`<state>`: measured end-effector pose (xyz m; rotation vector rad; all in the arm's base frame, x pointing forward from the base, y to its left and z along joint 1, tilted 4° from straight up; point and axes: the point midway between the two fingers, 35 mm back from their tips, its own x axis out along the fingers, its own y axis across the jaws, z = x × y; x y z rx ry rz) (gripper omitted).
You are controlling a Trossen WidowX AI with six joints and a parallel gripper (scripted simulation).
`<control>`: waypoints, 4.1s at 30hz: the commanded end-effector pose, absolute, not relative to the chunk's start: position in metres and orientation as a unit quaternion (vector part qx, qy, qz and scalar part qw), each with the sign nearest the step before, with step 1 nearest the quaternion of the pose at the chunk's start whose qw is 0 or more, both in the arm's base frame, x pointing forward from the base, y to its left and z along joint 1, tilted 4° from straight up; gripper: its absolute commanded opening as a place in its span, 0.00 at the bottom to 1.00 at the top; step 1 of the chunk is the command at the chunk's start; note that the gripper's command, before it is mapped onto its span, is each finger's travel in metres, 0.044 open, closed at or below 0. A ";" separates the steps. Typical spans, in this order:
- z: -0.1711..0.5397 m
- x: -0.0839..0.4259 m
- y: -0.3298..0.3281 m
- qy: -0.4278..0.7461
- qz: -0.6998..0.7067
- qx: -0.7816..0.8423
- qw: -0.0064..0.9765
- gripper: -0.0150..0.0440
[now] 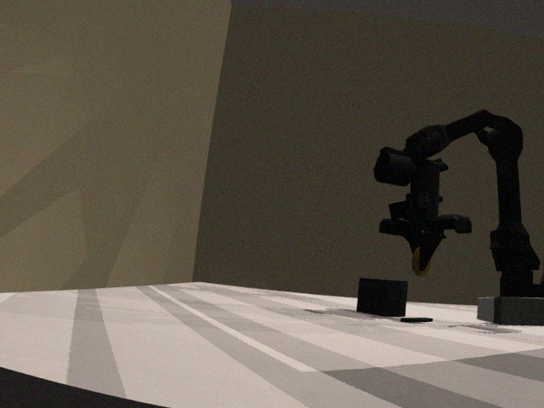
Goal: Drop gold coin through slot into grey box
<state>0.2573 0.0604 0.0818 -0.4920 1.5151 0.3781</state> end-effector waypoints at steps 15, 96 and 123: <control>0.090 0.256 0.062 0.625 0.308 -0.357 0.622 0.25; 0.099 0.293 -0.034 0.389 0.576 -0.622 0.359 0.25; 0.100 0.295 -0.054 0.391 0.573 -0.624 0.359 0.25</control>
